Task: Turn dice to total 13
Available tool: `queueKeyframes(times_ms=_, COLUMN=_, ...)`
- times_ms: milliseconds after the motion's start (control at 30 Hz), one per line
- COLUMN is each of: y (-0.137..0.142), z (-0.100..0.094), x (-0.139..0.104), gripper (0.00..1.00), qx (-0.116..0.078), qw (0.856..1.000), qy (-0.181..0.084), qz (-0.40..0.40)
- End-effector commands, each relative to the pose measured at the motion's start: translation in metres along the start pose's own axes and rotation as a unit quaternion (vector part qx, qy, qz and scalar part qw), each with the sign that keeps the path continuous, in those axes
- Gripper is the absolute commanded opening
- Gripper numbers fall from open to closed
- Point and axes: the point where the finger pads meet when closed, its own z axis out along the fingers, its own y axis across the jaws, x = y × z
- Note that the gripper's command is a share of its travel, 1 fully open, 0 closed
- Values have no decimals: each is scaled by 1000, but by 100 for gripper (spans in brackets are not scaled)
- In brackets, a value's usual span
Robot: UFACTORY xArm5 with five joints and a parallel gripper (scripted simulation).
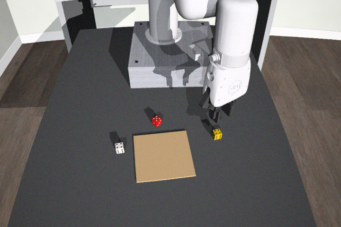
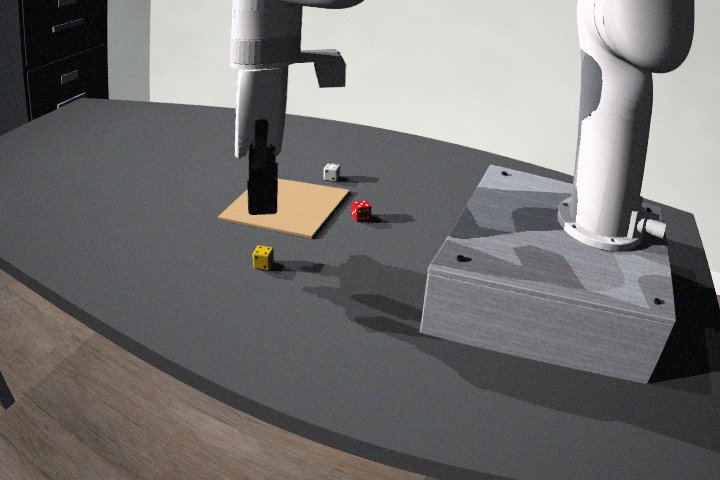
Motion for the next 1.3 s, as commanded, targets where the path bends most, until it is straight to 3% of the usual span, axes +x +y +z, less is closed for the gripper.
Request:
queueKeyframes(times_ms=0, y=0, z=-1, x=-1, gripper=36, qx=0, qw=1000, qy=-1, qz=0)
queueKeyframes(times_ms=1267, y=0, z=5, x=-1, gripper=36, qx=0, qw=1000, qy=-1, qz=0)
